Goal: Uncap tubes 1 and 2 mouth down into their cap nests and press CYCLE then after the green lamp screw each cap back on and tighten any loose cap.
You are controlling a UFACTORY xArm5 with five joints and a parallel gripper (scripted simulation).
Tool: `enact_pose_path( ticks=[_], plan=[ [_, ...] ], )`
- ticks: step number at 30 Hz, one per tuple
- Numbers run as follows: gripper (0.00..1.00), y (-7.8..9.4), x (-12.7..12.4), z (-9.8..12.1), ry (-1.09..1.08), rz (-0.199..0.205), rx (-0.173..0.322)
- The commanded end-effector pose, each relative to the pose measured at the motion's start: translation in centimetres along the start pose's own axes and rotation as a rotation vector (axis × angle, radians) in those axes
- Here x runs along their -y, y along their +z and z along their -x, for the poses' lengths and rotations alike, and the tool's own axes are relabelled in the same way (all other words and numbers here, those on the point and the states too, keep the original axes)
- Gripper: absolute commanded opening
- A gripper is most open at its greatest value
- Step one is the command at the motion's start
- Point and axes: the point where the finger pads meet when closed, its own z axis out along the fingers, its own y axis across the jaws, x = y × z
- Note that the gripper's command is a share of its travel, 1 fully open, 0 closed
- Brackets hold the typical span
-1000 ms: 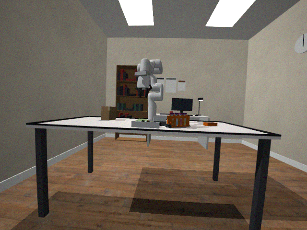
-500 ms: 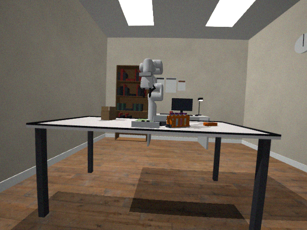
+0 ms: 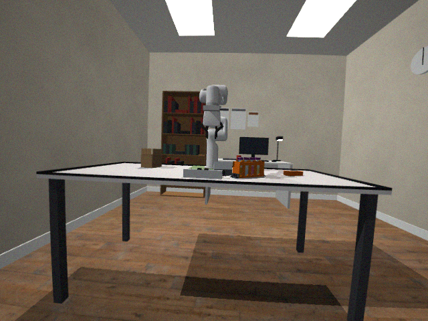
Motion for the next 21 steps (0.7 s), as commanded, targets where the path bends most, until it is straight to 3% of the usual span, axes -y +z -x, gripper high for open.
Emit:
enact_pose_path(
  ticks=[1,21],
  plan=[
    [0.46,1.6,2.8,1.1,-0.068,-0.001,-0.005],
    [0.46,6.8,10.0,4.2,-0.275,-0.007,-0.001]
  ],
)
